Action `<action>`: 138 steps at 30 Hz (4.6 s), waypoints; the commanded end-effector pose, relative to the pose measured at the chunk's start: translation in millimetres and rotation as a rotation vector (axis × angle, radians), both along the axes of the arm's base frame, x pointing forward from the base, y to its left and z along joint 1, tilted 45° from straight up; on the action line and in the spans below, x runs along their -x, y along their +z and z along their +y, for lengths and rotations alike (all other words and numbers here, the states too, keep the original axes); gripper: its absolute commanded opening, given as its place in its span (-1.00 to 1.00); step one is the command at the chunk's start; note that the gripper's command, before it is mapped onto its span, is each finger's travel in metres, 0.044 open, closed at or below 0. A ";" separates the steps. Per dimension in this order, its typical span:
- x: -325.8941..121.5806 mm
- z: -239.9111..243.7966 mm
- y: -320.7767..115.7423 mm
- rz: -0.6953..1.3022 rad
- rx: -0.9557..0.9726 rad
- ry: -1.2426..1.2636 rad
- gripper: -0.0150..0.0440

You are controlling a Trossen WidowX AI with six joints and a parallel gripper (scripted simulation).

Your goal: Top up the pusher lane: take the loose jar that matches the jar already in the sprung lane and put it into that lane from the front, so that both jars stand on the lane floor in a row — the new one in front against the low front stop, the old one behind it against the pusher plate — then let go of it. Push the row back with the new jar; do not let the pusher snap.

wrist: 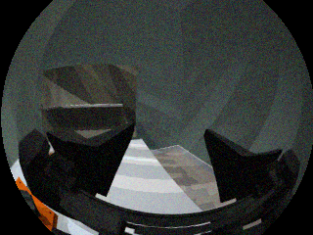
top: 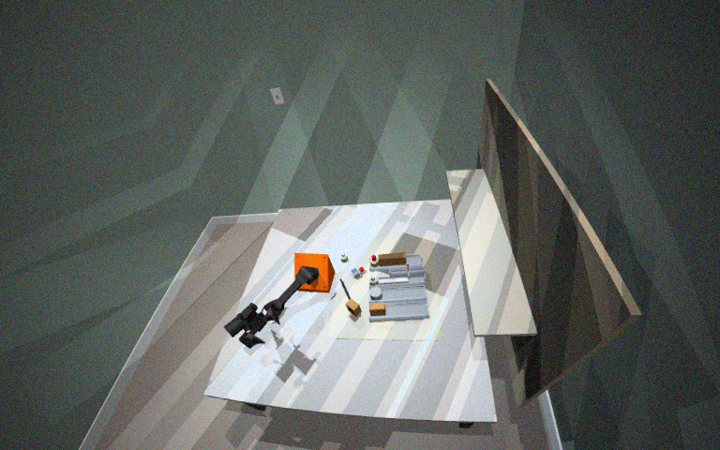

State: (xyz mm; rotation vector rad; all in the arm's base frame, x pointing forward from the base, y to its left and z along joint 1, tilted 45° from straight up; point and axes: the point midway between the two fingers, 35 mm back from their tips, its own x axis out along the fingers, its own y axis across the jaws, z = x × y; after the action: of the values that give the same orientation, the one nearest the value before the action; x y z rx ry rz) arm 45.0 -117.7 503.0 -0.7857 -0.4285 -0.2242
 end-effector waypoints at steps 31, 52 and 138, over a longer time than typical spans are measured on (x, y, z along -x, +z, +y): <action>-195.9 343.5 -239.8 1.126 -0.095 0.290 1.00; -97.8 315.5 -555.3 1.639 -0.224 -0.785 1.00; -73.8 293.5 -558.1 1.562 -0.212 -1.002 -0.49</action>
State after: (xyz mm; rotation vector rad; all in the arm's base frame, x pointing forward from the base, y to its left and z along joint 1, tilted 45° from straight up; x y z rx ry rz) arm 120.6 162.5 -73.4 -0.7098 1.4778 -0.4881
